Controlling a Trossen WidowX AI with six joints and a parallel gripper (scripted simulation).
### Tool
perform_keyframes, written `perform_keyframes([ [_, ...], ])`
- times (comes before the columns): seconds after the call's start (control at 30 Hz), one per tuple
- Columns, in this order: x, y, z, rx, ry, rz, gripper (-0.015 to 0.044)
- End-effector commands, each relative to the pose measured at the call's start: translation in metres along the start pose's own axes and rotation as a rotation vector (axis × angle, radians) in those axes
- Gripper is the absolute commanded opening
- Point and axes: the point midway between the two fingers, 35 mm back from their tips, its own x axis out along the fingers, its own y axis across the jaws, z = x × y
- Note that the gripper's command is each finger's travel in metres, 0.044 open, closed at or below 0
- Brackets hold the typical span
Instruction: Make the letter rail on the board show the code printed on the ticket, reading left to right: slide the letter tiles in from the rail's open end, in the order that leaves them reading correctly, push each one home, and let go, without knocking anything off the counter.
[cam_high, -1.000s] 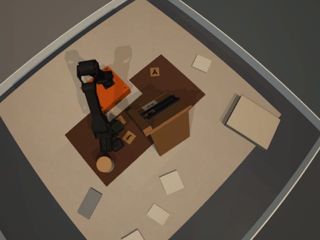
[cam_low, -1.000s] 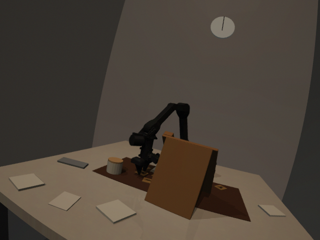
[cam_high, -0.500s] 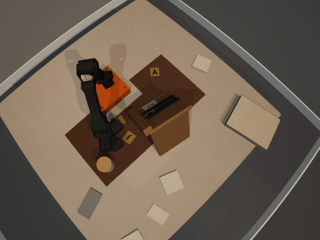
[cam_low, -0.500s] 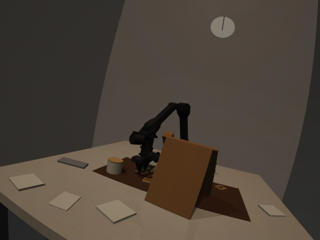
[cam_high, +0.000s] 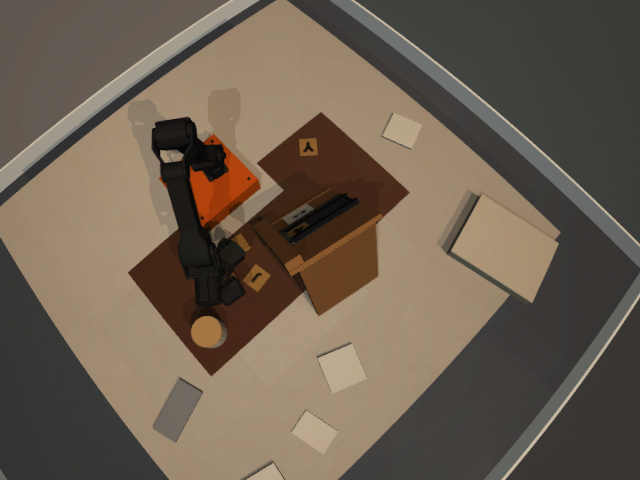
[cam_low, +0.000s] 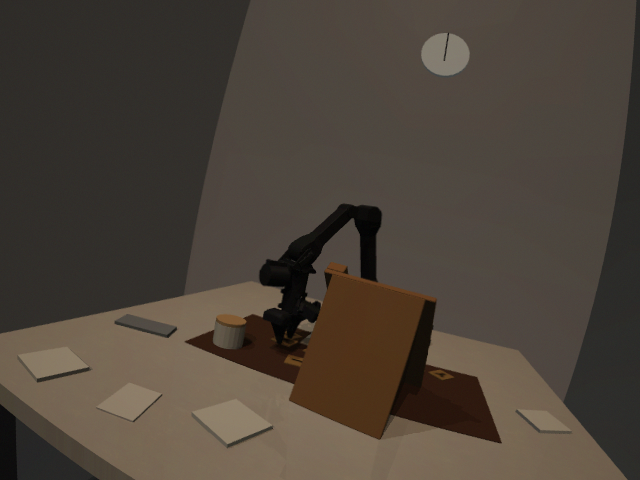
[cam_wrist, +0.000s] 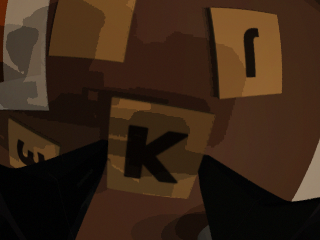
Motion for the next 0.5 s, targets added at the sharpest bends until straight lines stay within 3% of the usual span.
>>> perform_keyframes([
  [0.0,-0.0033,-0.0004,0.0001,-0.003,-0.002,-0.005,0.0],
  [0.47,-0.0103,-0.0001,-0.0001,-0.003,-0.002,-0.005,0.0],
])
